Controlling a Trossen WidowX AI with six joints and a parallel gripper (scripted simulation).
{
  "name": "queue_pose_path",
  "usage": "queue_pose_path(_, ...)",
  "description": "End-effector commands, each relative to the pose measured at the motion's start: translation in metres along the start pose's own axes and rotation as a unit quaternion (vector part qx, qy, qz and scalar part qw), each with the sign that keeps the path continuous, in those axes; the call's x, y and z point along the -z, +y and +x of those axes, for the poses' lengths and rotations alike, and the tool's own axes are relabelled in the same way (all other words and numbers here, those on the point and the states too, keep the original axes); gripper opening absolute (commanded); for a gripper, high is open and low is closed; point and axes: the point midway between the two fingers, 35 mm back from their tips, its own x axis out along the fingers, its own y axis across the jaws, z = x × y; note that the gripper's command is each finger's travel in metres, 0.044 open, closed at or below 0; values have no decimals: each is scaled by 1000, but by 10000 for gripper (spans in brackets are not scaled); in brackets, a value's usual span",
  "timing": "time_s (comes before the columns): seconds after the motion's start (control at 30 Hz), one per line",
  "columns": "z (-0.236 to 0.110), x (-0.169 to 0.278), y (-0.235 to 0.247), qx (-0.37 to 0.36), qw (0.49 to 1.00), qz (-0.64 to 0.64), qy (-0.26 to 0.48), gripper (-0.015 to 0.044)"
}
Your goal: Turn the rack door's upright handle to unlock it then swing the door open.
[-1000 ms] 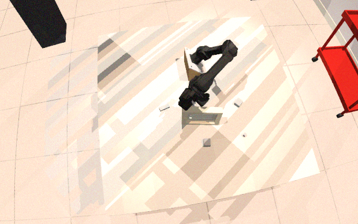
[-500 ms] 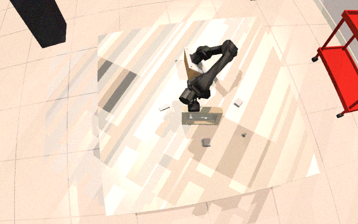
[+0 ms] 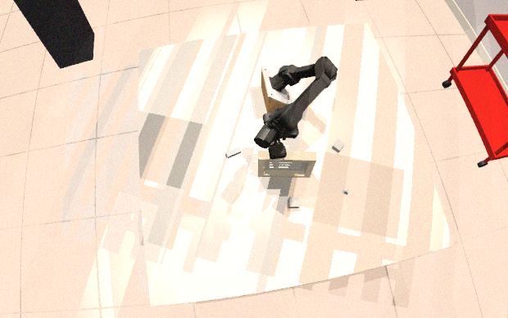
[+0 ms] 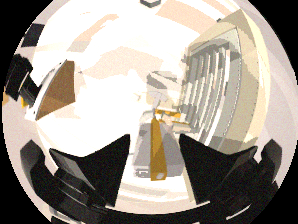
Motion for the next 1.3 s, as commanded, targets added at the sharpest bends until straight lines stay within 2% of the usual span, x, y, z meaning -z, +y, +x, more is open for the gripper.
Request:
queue_pose_path(0.0,0,0,0,1,1000,-3,-1,228)
queue_pose_path(1.07,0,0,0,1,1000,-3,-1,15)
queue_pose_path(1.27,0,-1,1,1,1000,13,-1,10)
